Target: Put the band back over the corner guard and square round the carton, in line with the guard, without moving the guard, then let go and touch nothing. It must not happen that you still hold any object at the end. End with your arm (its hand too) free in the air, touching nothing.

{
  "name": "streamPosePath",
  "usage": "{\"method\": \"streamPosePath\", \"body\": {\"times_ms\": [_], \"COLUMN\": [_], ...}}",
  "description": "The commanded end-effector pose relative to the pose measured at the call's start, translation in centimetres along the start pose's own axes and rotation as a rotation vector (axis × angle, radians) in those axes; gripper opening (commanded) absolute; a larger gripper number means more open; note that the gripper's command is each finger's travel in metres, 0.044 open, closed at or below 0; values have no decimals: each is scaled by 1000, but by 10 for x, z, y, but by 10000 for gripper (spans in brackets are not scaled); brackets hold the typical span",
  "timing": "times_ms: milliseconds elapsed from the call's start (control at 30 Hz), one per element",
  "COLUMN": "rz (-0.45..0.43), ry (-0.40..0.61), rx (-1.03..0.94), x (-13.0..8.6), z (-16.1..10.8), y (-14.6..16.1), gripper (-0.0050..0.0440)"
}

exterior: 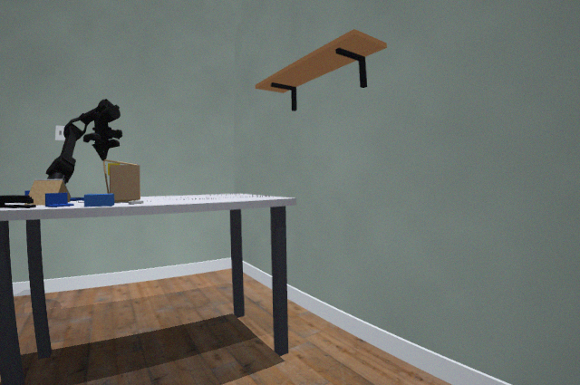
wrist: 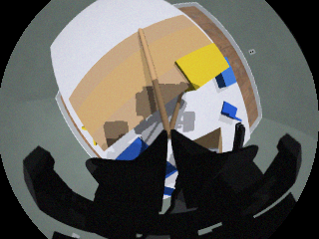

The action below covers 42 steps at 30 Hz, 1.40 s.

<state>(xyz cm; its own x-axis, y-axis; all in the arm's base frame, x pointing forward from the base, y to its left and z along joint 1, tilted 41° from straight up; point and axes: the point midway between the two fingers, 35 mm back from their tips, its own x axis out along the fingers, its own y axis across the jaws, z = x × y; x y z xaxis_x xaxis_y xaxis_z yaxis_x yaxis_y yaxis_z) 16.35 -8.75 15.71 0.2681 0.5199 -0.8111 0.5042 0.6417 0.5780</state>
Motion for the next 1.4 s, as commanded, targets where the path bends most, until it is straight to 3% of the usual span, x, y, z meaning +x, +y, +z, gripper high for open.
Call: {"method": "streamPosePath", "body": {"times_ms": [0, 1367], "rz": [-14, 14], "ry": [1, 85], "rx": [3, -11], "x": [-2, 1], "z": [-4, 36], "y": [-2, -45], "gripper": [0, 0]}}
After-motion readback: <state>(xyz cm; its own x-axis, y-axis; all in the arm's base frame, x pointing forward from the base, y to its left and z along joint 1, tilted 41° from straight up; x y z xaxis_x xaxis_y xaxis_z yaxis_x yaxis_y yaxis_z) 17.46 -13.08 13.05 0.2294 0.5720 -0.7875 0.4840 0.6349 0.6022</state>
